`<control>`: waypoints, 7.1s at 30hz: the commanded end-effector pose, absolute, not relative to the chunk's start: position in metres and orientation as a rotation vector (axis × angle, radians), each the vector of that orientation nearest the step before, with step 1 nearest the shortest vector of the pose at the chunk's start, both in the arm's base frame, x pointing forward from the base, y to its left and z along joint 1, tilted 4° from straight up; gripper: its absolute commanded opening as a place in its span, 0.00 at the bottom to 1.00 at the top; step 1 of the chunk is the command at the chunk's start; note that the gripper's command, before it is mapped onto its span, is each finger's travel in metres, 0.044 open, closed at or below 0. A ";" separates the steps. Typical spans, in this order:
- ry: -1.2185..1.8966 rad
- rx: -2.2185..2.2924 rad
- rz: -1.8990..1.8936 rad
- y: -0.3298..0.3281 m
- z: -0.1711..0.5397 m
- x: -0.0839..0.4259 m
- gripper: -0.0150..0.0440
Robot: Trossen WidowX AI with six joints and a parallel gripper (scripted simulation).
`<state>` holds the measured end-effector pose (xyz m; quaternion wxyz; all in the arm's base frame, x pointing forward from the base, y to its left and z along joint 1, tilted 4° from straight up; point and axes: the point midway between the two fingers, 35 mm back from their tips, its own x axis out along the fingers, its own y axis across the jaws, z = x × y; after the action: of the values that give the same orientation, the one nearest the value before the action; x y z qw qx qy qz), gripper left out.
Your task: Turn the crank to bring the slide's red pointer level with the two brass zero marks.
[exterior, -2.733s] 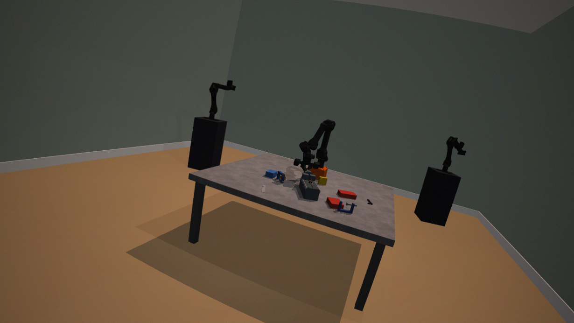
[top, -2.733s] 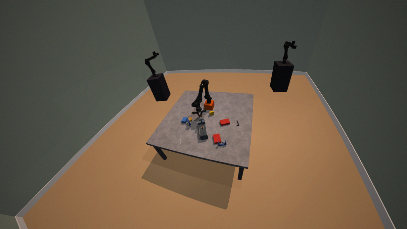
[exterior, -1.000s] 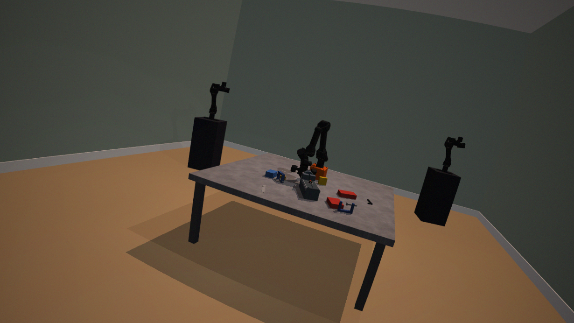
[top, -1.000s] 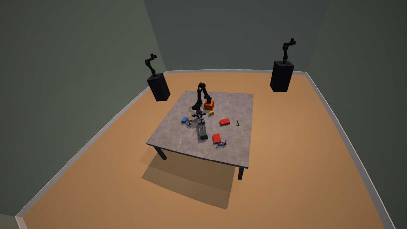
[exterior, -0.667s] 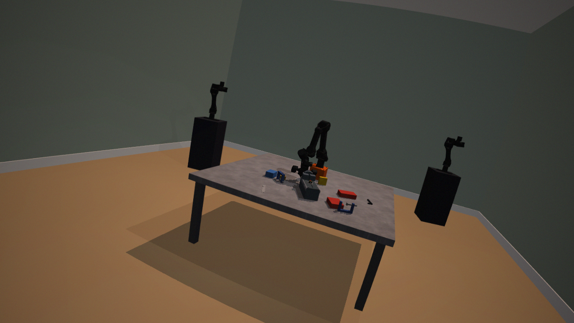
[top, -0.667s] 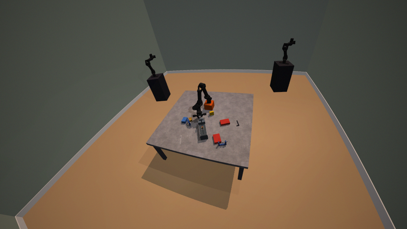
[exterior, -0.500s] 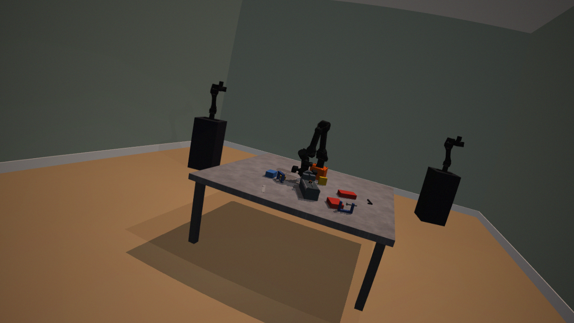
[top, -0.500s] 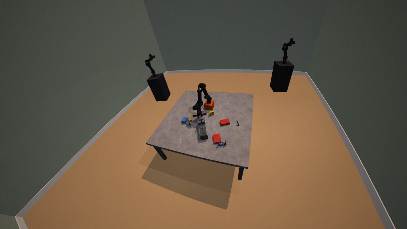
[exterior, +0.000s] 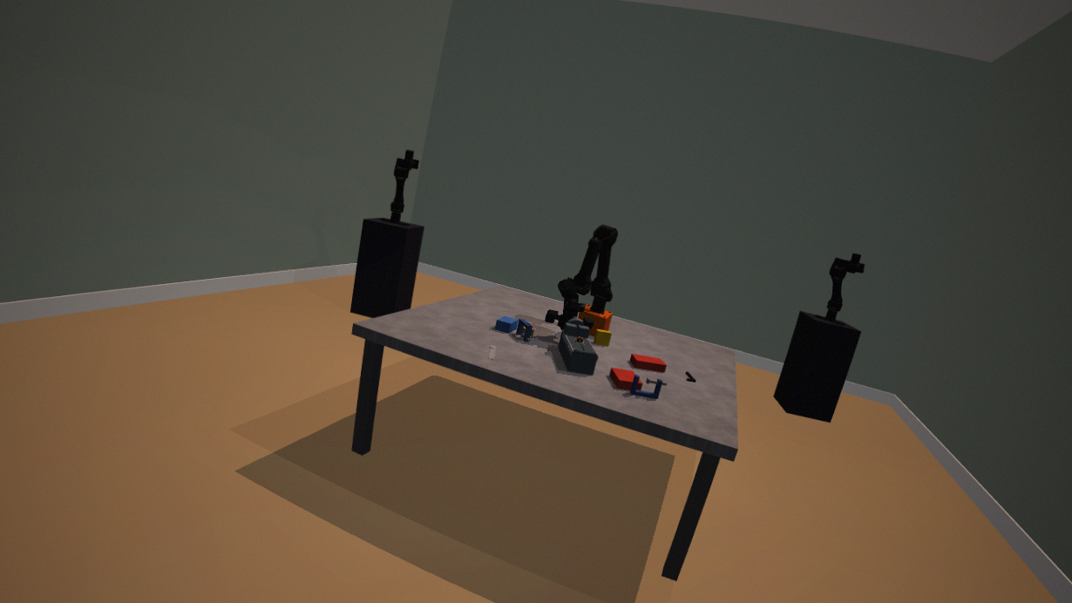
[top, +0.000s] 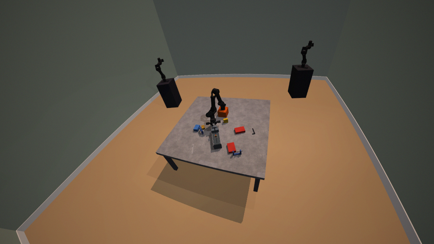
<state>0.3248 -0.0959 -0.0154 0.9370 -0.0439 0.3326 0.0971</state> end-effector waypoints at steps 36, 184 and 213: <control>0.687 -0.079 0.221 -0.075 -0.014 0.320 0.25; 0.686 -0.081 0.221 -0.089 0.046 0.318 0.25; 0.686 -0.081 0.221 -0.089 0.045 0.318 0.25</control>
<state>0.3175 -0.0856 0.0446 0.9341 -0.0343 0.3368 0.1137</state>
